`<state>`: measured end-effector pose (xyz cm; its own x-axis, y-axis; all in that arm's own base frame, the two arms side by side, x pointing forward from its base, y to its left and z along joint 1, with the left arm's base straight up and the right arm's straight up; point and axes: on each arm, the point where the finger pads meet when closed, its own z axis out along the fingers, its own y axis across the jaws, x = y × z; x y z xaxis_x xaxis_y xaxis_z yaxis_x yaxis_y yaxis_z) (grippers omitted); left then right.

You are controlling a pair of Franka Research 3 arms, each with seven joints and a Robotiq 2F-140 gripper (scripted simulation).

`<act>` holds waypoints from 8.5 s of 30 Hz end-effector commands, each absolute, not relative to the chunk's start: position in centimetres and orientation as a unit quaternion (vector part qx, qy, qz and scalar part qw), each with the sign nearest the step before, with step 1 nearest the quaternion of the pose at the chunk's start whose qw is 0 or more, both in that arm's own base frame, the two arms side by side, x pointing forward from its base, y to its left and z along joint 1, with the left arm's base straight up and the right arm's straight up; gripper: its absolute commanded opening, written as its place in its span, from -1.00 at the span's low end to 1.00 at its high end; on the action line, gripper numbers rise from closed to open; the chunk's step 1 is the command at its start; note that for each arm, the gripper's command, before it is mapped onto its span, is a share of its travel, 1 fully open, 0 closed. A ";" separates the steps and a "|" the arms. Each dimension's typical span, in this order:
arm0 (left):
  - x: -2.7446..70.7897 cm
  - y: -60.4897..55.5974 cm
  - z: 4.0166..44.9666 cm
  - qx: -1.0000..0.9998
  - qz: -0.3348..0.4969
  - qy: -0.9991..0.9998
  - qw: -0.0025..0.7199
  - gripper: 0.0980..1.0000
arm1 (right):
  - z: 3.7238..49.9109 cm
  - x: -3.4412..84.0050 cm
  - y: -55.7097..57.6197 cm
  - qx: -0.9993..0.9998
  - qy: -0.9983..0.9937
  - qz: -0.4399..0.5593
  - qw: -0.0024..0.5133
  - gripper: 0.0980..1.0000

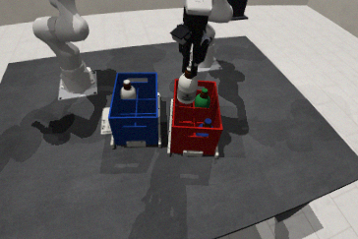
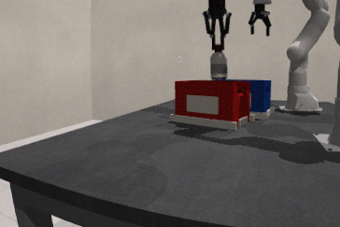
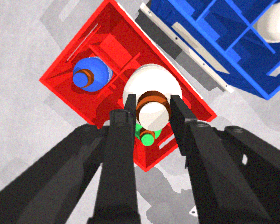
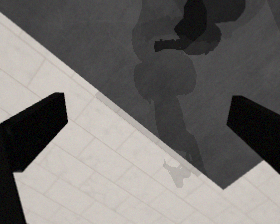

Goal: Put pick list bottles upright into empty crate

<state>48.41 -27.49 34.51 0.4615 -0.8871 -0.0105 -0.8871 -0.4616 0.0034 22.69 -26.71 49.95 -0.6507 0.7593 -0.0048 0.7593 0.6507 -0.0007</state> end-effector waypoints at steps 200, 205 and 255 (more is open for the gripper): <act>39.2 -51.0 35.0 -0.854 0.000 0.520 0.000 -1.00 | 49.9 22.6 -26.6 0.420 0.908 0.000 0.000 1.00; 39.2 -51.0 35.0 -0.854 0.000 0.520 0.000 -1.00 | 49.9 22.6 -26.6 0.420 0.908 0.000 0.000 1.00; 39.4 -51.1 33.5 -0.854 0.000 0.520 0.000 -1.00 | 49.9 22.6 -26.6 0.420 0.908 0.000 0.000 1.00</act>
<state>38.89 -50.86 33.20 0.4577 -0.8889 -0.0182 -0.8890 -0.4579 0.0072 22.69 -26.72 49.95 -0.6507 0.7593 -0.0049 0.7593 0.6507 -0.0008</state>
